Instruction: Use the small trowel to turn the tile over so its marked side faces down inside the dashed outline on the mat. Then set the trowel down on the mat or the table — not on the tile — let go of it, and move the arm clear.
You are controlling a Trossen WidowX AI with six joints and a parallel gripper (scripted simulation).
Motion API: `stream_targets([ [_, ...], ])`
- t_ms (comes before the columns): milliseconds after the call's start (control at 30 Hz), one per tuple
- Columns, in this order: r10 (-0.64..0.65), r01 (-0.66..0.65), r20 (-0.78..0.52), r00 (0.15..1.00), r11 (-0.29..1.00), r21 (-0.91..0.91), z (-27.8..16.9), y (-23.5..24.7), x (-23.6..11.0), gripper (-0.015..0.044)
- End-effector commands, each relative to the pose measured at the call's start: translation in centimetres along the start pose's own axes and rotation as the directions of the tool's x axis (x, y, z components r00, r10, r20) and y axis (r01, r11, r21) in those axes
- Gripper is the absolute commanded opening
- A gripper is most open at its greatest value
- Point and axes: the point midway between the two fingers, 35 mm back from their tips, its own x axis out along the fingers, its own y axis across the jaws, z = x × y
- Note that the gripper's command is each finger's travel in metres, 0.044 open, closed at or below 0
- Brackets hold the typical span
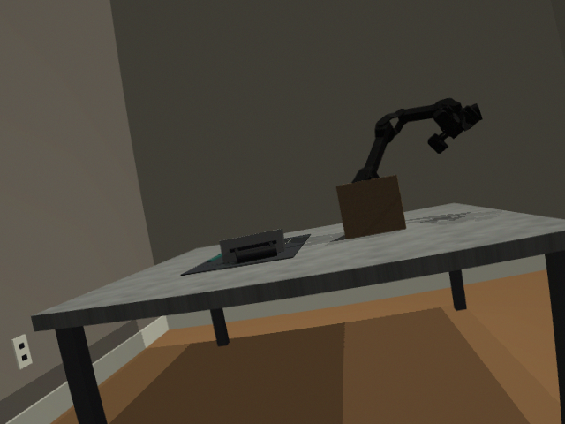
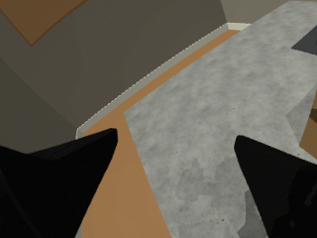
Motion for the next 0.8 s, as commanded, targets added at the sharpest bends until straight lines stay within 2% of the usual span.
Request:
stream_targets([
  [0,-0.003,0.003,0.001,1.0,1.0,-0.003,0.1,0.0,0.1,0.0374],
  [333,-0.175,0.176,0.021,0.984,0.974,-0.141,8.7,0.3,6.8,0.0111],
  [433,-0.225,0.225,0.019,0.974,0.968,-0.111,11.0,-0.4,8.9,0.01],
  [767,-0.338,0.32,-0.033,0.94,0.915,-0.245,17.0,-2.9,13.3,0.01],
])
